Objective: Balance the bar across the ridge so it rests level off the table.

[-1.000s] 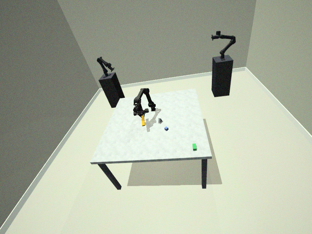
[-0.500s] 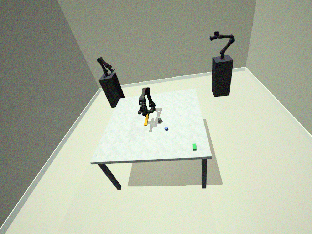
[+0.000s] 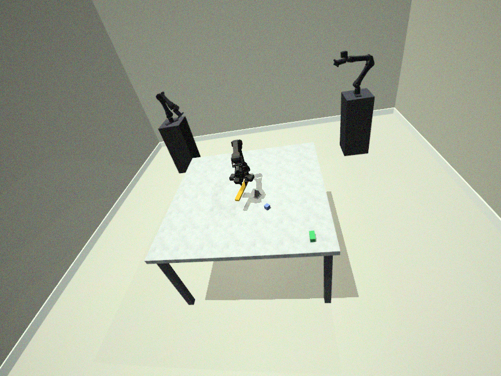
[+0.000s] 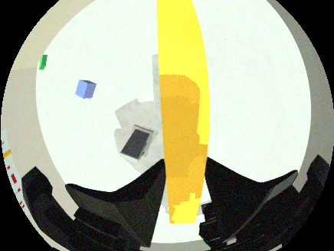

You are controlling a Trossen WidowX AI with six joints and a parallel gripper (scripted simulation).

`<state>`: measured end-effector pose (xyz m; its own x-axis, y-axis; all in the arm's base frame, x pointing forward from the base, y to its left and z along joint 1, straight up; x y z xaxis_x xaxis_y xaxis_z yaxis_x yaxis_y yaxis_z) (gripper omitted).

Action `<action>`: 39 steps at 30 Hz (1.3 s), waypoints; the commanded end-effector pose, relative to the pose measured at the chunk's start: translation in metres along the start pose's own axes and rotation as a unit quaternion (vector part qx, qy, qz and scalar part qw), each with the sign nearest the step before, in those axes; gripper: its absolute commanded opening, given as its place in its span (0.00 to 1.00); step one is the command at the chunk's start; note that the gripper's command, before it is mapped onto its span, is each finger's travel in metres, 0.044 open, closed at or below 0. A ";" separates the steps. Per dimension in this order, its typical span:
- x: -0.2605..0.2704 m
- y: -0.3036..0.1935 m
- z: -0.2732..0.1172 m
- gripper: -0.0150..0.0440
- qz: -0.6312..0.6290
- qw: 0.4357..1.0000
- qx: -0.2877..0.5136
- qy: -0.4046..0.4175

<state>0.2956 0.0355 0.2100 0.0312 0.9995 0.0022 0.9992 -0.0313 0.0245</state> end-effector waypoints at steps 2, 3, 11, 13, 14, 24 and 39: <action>0.018 -0.007 -0.001 0.25 0.037 0.999 -0.002 0.002; 0.022 -0.008 -0.001 0.25 0.044 0.999 -0.002 0.002; 0.051 -0.019 -0.001 0.25 0.101 0.995 -0.001 0.004; 0.059 -0.022 -0.001 0.25 0.115 0.993 0.000 0.004; 0.062 -0.024 -0.001 0.25 0.122 0.992 0.000 0.004; 0.097 -0.039 -0.001 0.25 0.185 0.983 0.001 0.006; 0.103 -0.038 0.015 0.25 0.188 0.982 0.001 0.006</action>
<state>0.2614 0.1388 0.2002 0.3939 0.9188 0.0245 0.9187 -0.3944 0.0221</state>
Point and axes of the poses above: the point midway between the two fingers, 35 mm back from their tips, its own z axis out along the fingers, its own x axis across the jaws, y = z × x, the point moved 4 cm from there along -z, back along the fingers, and after that the axes turned 12 degrees about -z, right-handed, at the moved point
